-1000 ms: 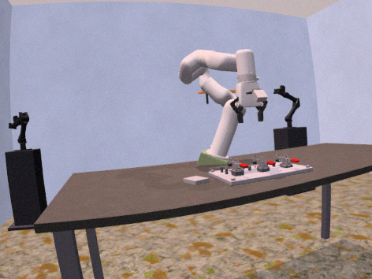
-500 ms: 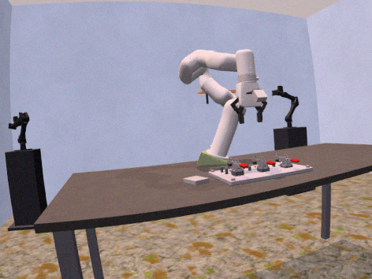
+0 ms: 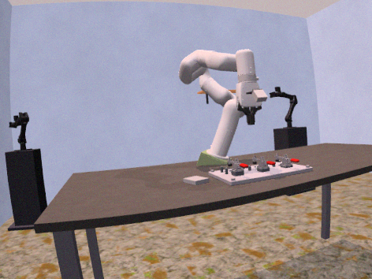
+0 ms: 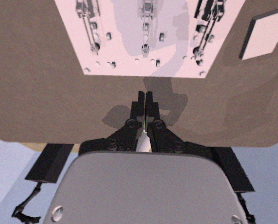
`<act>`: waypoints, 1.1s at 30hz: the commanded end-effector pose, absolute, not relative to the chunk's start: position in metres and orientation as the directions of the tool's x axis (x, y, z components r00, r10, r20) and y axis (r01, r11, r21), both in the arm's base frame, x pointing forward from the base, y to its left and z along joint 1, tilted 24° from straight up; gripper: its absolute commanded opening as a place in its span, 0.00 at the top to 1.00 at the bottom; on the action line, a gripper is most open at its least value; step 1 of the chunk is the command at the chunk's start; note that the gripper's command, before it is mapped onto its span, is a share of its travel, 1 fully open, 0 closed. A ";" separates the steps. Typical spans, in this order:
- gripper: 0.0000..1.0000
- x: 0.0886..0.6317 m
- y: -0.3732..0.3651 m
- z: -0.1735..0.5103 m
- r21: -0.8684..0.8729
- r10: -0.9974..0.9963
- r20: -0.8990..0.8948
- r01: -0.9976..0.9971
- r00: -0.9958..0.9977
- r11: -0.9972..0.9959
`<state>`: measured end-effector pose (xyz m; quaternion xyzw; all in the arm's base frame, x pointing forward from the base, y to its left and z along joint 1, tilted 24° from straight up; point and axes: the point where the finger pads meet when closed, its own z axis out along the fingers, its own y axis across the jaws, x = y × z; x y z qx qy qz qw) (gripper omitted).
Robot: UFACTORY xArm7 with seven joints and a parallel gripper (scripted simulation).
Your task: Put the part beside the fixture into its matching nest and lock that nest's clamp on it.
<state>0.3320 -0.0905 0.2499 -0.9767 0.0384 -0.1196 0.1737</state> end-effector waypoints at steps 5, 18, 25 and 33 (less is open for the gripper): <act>1.00 0.333 -0.091 0.251 -0.348 -0.118 0.223 -0.034 0.968 -0.937; 0.00 0.333 -0.091 0.251 -0.348 -0.118 0.223 -0.034 0.968 -0.937; 0.00 0.333 -0.091 0.251 -0.348 -0.118 0.223 -0.034 0.968 -0.937; 0.00 0.333 -0.091 0.251 -0.348 -0.118 0.223 -0.034 0.968 -0.937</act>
